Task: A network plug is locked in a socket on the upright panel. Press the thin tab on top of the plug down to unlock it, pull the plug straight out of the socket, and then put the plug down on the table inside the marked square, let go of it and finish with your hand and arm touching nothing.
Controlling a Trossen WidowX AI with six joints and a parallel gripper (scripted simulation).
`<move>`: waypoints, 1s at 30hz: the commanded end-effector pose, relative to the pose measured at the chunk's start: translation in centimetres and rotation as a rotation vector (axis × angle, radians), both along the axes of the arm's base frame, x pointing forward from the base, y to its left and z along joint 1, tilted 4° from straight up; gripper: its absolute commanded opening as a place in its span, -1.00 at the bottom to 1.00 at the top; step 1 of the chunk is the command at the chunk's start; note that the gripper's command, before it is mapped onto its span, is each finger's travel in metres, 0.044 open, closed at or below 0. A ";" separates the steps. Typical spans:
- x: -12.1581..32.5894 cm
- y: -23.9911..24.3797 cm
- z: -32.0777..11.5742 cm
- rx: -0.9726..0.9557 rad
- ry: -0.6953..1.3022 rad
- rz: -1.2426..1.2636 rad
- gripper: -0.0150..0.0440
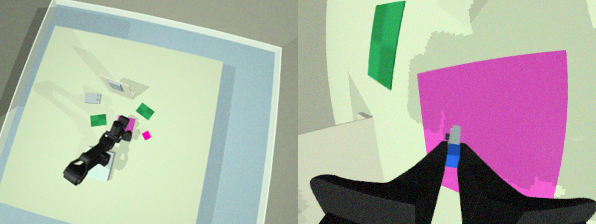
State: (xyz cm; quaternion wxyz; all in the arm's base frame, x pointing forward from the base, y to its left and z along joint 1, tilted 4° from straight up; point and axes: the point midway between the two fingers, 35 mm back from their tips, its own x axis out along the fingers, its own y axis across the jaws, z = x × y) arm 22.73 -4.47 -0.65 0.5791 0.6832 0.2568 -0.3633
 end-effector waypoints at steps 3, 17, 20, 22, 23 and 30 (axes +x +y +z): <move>0.0 0.0 0.0 0.000 0.000 0.000 -0.14; -0.2 0.0 0.3 0.000 0.001 0.000 0.04; -0.3 0.0 0.4 0.000 0.001 0.000 0.04; -0.3 0.0 0.5 0.000 0.001 0.000 0.04; -0.4 0.0 0.6 0.000 0.001 0.000 0.04; -0.6 0.0 0.9 0.000 0.002 -0.001 0.04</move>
